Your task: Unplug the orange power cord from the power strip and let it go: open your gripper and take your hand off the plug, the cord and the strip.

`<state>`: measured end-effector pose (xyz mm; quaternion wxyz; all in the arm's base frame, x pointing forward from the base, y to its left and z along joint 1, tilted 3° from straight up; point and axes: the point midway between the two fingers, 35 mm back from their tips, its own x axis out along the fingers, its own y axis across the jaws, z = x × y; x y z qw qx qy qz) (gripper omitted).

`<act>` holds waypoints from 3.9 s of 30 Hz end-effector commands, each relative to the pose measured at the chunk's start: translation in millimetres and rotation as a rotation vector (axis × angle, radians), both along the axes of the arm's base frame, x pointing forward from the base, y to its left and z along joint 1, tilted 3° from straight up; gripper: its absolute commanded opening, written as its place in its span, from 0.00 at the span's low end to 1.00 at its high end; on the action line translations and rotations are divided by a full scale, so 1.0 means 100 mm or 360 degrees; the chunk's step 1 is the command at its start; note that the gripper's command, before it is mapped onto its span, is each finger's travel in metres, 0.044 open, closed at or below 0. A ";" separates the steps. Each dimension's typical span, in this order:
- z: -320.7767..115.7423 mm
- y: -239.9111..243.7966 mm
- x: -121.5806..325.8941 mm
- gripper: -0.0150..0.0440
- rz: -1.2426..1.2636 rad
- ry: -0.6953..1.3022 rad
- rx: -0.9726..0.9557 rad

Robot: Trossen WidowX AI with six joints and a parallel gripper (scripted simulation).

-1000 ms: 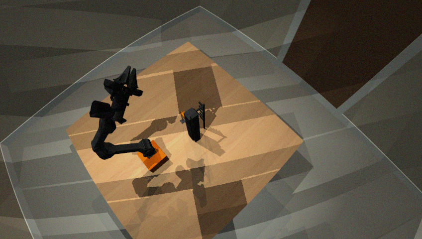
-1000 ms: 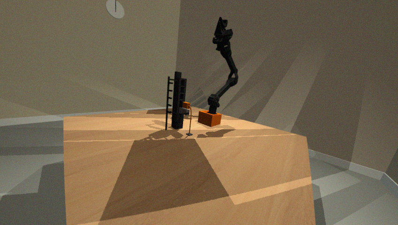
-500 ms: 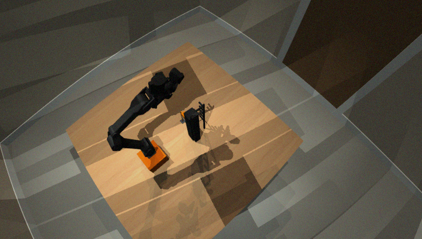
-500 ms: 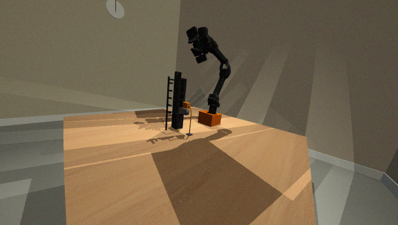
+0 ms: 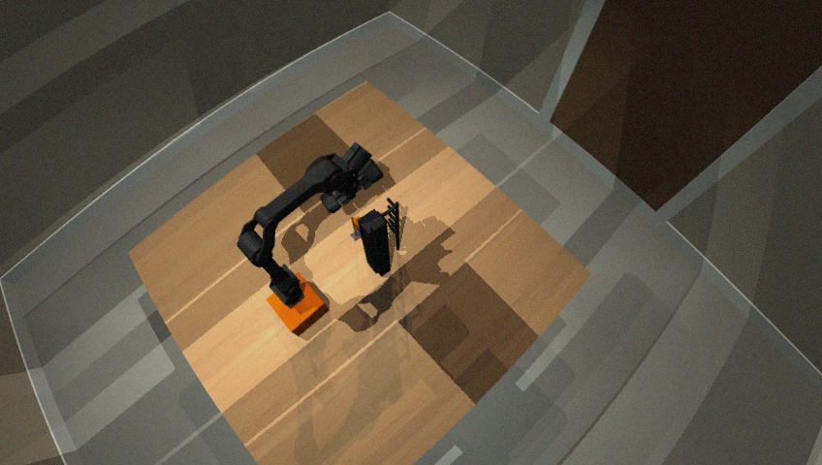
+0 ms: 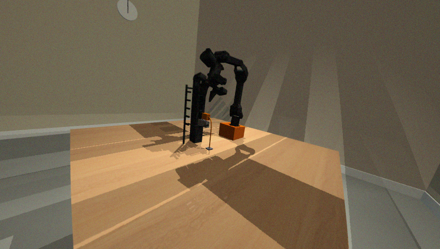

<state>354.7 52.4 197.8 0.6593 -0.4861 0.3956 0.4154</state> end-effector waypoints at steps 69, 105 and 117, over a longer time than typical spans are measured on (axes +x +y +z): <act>-0.83 -0.34 -0.38 0.32 0.0146 0.0582 -0.0248; -0.78 0.14 -0.34 0.25 0.0150 0.0586 -0.0244; -0.79 0.18 -0.38 0.39 0.0152 0.0589 -0.0245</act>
